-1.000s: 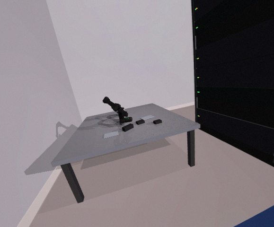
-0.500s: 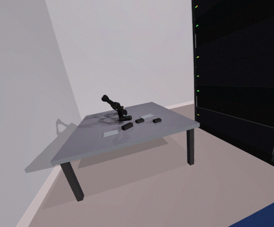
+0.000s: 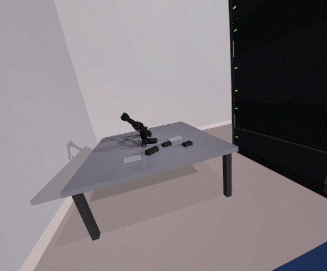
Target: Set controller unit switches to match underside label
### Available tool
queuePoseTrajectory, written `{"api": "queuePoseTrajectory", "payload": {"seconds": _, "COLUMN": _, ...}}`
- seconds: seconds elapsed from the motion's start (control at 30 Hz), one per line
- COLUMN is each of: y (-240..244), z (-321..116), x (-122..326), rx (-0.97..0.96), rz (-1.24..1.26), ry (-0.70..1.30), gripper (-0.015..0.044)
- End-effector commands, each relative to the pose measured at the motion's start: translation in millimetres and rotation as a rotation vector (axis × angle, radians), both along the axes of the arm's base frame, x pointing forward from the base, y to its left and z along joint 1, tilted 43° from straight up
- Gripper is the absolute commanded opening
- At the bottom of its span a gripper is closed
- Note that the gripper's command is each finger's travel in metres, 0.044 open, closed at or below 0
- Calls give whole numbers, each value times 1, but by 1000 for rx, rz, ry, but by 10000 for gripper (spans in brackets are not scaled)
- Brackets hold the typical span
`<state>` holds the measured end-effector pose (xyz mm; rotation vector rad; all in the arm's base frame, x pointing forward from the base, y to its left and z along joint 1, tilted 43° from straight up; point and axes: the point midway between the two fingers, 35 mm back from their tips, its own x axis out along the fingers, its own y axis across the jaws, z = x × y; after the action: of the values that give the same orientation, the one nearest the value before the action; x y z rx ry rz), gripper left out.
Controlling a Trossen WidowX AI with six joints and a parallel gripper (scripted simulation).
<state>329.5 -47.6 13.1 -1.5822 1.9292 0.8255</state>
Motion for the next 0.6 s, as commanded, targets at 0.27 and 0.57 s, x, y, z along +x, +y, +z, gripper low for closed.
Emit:
{"api": "queuePoseTrajectory", "payload": {"seconds": 0.27, "y": 38, "z": 39, "x": 57, "rx": 7, "rz": -5, "ry": -5, "gripper": 0}}
{"api": "queuePoseTrajectory", "payload": {"seconds": 0.57, "y": 71, "z": 16, "x": 45, "rx": -50, "rz": 8, "ry": -141, "gripper": 0}}
